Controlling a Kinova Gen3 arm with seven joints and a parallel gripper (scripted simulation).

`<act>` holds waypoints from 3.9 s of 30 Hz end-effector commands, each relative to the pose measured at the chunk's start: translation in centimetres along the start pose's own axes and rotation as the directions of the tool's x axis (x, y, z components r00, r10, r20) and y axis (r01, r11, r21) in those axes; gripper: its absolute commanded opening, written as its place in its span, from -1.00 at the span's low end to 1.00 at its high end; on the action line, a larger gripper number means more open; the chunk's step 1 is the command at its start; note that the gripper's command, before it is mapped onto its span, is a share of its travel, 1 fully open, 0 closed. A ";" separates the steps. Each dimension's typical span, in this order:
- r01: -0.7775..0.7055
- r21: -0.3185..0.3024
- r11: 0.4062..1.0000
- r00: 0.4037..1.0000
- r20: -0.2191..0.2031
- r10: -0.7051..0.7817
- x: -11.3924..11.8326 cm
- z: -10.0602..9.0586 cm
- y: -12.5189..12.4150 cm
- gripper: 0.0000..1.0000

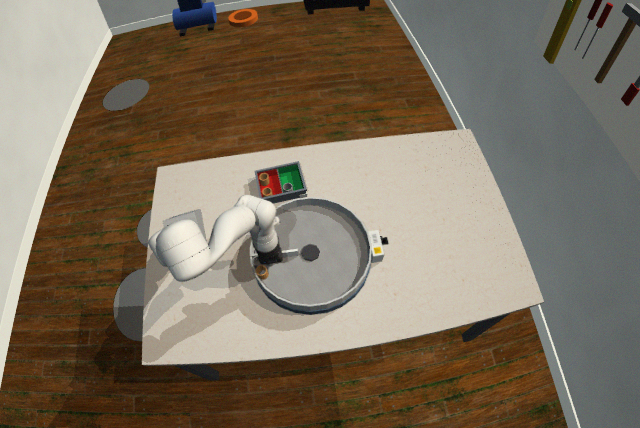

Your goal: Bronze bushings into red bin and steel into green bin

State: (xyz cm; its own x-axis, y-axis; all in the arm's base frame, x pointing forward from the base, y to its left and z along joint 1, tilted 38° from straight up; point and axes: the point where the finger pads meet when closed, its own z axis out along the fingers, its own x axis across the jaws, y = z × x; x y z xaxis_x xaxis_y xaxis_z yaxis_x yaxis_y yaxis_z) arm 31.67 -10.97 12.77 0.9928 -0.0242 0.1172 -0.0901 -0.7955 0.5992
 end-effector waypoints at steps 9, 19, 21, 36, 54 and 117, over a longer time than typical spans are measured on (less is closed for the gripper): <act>0.003 0.001 1.000 1.000 -0.001 -0.003 0.0 -0.4 -0.1 -1.00; 0.006 0.001 1.000 1.000 0.000 -0.006 0.0 -0.9 -0.1 -1.00; 0.006 0.001 1.000 1.000 0.000 -0.006 0.0 -0.9 -0.1 -1.00; 0.004 0.001 1.000 1.000 -0.001 -0.004 0.0 -1.2 -0.1 -1.00; 0.003 0.001 1.000 1.000 -0.001 -0.003 0.0 -1.7 -0.1 -1.00; 0.006 0.001 1.000 1.000 0.000 -0.006 0.1 -6.8 0.0 -1.00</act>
State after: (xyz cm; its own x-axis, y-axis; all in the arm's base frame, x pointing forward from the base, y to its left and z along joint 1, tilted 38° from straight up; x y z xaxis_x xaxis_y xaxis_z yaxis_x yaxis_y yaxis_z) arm 31.37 -7.17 17.95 0.9926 -0.0246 0.1187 -0.0915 -0.7943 0.6006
